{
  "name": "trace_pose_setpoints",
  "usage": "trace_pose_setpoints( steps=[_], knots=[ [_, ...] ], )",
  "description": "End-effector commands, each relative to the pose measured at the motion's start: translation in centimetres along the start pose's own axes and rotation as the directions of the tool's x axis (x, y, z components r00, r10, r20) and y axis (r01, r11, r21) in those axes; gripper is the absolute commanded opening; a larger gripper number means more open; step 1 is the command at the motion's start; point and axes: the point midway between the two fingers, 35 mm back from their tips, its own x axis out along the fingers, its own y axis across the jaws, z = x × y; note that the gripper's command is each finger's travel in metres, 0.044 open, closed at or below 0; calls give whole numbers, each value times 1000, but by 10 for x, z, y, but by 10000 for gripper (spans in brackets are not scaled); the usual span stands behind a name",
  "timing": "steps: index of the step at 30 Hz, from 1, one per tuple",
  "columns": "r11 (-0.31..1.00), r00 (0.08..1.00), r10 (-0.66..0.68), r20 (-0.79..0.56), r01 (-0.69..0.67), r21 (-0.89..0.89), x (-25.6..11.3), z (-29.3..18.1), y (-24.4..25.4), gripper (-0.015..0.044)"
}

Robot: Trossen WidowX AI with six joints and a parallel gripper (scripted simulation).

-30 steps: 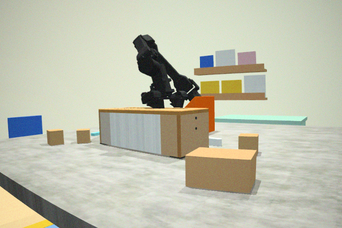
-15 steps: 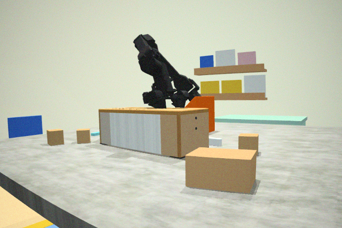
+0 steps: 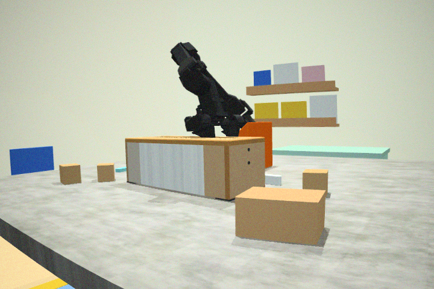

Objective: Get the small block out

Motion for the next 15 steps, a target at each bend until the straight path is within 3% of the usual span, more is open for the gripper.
trace_pose_setpoints(
  steps=[1, 15],
  knots=[
    [1000, 1000, -3, 0, 3, 2, 3, -6, 0, 400],
    [1000, 1000, -2, -2, 2, 3, 13, -35, 0, 400]
  ],
)
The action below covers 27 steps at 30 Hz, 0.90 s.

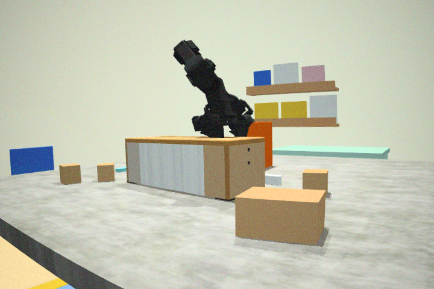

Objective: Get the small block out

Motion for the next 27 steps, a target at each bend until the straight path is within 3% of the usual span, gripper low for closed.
trace_pose_setpoints(
  steps=[1, 15, 23, 27],
  knots=[
    [1000, 1000, -4, -2, 4, 3, 4, -9, 0, 400],
    [1000, 1000, -3, -4, 3, 3, 12, -30, 0, 400],
    [1000, 1000, -3, -4, 3, -3, -48, -50, 0, 400],
    [1000, 1000, -3, -4, 3, -3, -50, -50, 0, 400]
  ],
)
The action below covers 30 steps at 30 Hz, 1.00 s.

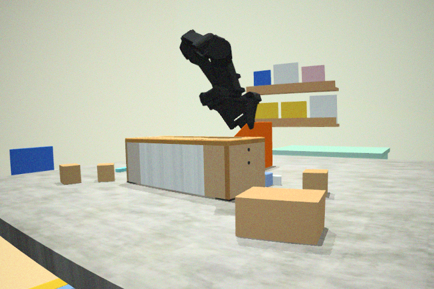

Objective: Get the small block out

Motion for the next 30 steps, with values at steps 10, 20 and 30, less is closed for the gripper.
trace_pose_setpoints(
  steps=[10, 20, 30],
  knots=[
    [689, 997, 43, 63, 16, -725, 1, -10, -10, 285],
    [-307, 982, 117, 151, 180, -934, 3, -21, -21, 285],
    [-791, 964, 174, 201, 258, -555, 4, -27, -28, 285]
  ],
)
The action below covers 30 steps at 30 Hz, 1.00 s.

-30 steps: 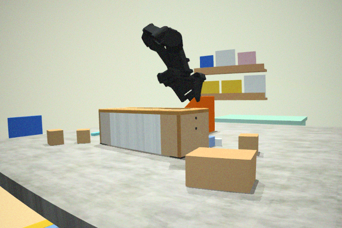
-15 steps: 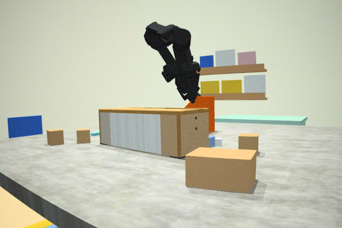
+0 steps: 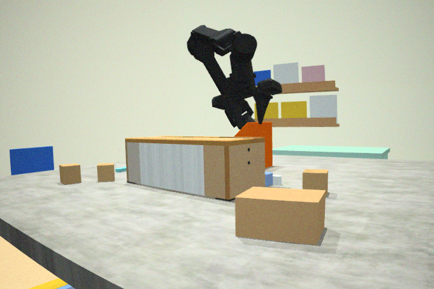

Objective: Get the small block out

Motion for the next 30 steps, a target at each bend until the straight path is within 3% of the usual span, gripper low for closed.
trace_pose_setpoints(
  steps=[1, 8, 15, 23, 30],
  knots=[
    [587, 993, -93, 67, 109, -802, 3, -12, 9, 285],
    [187, 986, -126, 106, 129, -974, 2, -16, 14, 285],
    [-246, 976, -157, 148, 107, -963, 1, -20, 18, 285],
    [-674, 962, -187, 197, 20, -739, -1, -24, 23, 285],
    [-909, 949, -208, 236, -99, -405, -3, -28, 27, 285]
  ],
)
